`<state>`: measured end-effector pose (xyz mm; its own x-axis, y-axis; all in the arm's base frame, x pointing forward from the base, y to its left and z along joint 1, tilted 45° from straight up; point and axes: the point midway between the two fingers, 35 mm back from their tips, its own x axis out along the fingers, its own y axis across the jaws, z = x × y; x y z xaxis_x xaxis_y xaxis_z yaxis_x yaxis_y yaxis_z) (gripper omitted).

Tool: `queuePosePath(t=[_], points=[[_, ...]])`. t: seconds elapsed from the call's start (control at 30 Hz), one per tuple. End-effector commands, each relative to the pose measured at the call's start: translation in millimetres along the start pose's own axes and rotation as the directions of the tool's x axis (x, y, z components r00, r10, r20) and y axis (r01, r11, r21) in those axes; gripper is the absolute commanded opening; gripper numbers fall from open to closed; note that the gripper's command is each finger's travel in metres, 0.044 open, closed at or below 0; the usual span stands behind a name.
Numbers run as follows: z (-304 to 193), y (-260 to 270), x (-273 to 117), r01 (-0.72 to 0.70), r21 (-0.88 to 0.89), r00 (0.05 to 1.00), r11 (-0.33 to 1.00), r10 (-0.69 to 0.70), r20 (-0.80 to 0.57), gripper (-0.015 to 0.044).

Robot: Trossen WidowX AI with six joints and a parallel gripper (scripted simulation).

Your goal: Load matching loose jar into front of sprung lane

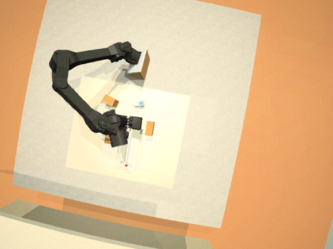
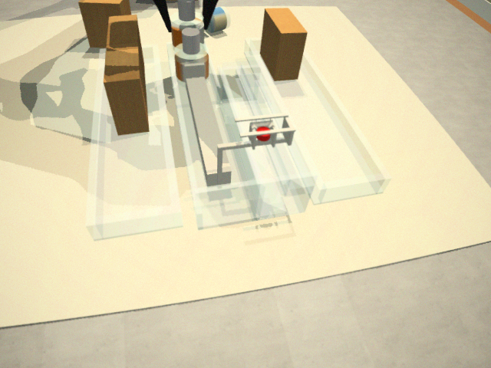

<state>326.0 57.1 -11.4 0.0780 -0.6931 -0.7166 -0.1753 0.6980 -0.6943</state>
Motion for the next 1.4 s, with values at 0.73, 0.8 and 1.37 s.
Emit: queuePosePath(t=[0.73, 0.8, 1.37], points=[[10.0, -2.0, -1.9, 0.007, 0.015, 1.0, 1.0, -0.007, 0.025, 0.0], [10.2, -2.0, -1.9, 0.007, 0.015, 1.0, 1.0, -0.007, 0.025, 0.0], [11.8, -2.1, -0.9, 0.007, 0.015, 1.0, 1.0, -0.007, 0.025, 0.0]])
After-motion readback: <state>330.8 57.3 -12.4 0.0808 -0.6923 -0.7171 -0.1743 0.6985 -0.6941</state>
